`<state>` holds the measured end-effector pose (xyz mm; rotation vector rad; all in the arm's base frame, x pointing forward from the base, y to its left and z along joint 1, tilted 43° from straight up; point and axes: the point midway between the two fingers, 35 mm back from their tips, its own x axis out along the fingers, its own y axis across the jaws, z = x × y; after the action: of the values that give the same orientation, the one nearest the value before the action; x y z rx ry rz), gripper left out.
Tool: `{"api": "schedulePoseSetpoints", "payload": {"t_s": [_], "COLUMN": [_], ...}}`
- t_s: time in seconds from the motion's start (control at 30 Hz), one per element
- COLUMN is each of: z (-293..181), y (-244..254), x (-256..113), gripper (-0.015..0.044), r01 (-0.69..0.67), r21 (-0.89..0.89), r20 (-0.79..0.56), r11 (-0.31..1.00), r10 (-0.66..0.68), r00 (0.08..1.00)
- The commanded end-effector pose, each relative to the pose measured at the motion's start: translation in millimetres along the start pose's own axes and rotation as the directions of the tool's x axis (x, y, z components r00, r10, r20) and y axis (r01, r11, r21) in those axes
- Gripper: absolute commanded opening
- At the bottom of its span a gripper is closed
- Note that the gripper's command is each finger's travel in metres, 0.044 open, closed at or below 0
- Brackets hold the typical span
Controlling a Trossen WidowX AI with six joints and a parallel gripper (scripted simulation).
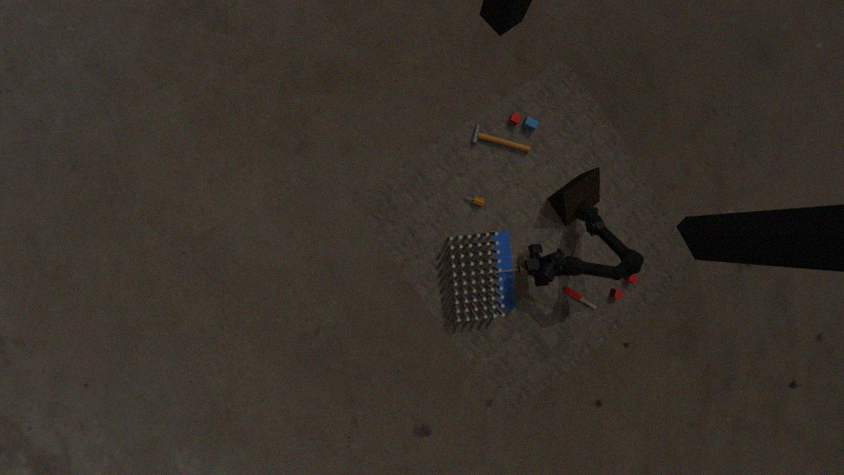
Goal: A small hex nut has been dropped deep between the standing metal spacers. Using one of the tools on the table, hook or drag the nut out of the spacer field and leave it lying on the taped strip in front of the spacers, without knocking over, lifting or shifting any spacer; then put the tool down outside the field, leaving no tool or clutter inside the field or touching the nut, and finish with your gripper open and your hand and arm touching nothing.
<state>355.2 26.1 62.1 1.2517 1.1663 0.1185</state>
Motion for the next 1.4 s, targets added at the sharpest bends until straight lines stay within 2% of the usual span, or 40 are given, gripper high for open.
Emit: {"api": "schedulePoseSetpoints", "payload": {"t_s": [0.0,1.37], "z": [-3.1,-26.0], "y": [0.6,0.5], "x": [-1.5,-8.4], "gripper": [0.0000,0.0000], "r01": [-0.001,-0.002], "r21": [0.005,0.006], "r20": [0.001,-0.001], "r11": [1.000,1.000], "r10": [0.001,0.002], "r00": [1.000,1.000]}}
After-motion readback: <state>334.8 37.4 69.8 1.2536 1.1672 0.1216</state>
